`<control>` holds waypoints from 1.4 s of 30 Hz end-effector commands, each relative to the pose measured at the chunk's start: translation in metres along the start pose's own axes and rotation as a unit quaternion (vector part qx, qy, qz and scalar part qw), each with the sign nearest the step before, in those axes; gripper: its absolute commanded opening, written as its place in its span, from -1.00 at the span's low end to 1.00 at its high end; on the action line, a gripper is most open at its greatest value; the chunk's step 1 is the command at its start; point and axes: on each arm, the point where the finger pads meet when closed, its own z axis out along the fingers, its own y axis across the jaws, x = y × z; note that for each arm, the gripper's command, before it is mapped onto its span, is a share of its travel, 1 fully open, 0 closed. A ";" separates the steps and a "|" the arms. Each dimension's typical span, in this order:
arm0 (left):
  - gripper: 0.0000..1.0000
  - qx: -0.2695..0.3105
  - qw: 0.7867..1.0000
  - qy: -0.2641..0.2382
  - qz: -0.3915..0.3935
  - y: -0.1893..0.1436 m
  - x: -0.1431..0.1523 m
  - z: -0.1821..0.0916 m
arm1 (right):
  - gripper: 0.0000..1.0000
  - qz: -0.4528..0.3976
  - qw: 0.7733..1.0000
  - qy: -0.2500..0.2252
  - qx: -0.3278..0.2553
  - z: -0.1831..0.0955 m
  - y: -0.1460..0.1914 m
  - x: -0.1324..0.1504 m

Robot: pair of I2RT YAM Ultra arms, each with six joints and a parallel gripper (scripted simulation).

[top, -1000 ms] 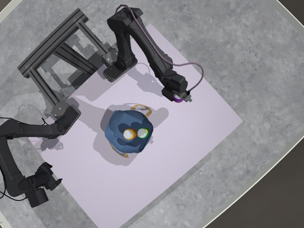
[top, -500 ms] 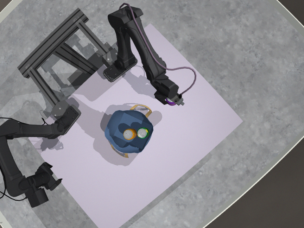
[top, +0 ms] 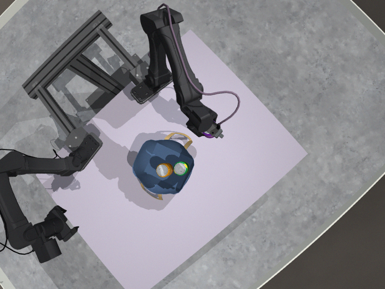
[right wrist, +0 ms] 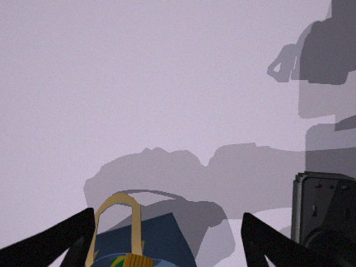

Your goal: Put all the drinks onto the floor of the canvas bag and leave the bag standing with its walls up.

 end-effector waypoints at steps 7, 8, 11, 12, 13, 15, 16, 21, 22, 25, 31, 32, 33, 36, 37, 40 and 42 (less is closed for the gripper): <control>0.40 -0.005 0.999 -0.035 -0.016 0.005 -0.015 -0.006 | 0.73 0.001 1.000 -0.011 -0.014 -0.005 0.000 -0.001; 0.40 0.000 0.999 -0.042 -0.018 0.001 -0.021 -0.010 | 0.73 0.001 1.000 -0.011 -0.014 -0.005 0.000 -0.001; 0.40 -0.001 0.999 -0.037 -0.018 0.000 -0.019 -0.008 | 0.73 0.001 1.000 -0.011 -0.014 -0.005 0.000 -0.001; 0.40 -0.014 1.000 -0.007 -0.014 -0.007 0.005 0.004 | 0.73 0.001 1.000 -0.011 -0.014 -0.005 0.000 -0.001; 0.40 -0.004 1.000 -0.020 -0.009 -0.008 -0.007 -0.001 | 0.73 0.001 1.000 -0.011 -0.014 -0.005 0.000 -0.001; 0.40 -0.004 1.000 -0.020 -0.009 -0.008 -0.007 -0.001 | 0.73 0.001 1.000 -0.011 -0.014 -0.005 0.000 -0.001; 0.40 -0.009 0.999 -0.027 -0.028 -0.009 -0.004 -0.007 | 0.73 0.001 1.000 -0.011 -0.014 -0.005 0.000 -0.001; 0.40 -0.009 1.000 -0.019 -0.022 -0.027 0.004 -0.006 | 0.73 0.001 1.000 -0.011 -0.014 -0.005 0.000 -0.001; 0.40 -0.011 1.000 -0.013 -0.018 -0.029 0.011 -0.005 | 0.73 0.001 1.000 -0.011 -0.014 -0.005 0.000 -0.001; 0.40 -0.012 1.000 -0.014 -0.020 -0.037 0.010 -0.009 | 0.73 0.001 1.000 -0.011 -0.014 -0.005 0.000 -0.001; 0.40 0.001 1.000 -0.026 -0.016 -0.051 0.004 -0.016 | 0.73 0.001 1.000 -0.011 -0.014 -0.005 0.000 -0.001; 0.40 0.001 1.000 -0.026 -0.016 -0.051 0.004 -0.016 | 0.73 0.001 1.000 -0.011 -0.014 -0.005 0.000 -0.001; 0.40 -0.014 1.000 -0.011 -0.020 -0.051 0.017 -0.013 | 0.73 0.001 1.000 -0.011 -0.014 -0.005 0.000 -0.001; 0.40 -0.008 0.999 -0.018 -0.026 -0.063 0.013 -0.018 | 0.73 0.001 1.000 -0.011 -0.014 -0.005 0.000 -0.001; 0.40 -0.007 0.999 -0.018 -0.027 -0.066 0.014 -0.018 | 0.73 0.001 1.000 -0.011 -0.014 -0.005 0.000 -0.001; 0.40 -0.008 0.999 -0.018 -0.027 -0.074 0.018 -0.020 | 0.73 0.001 1.000 -0.011 -0.014 -0.005 0.000 -0.001; 0.40 -0.008 0.999 -0.019 -0.028 -0.079 0.019 -0.022 | 0.73 0.001 1.000 -0.011 -0.014 -0.005 0.000 -0.001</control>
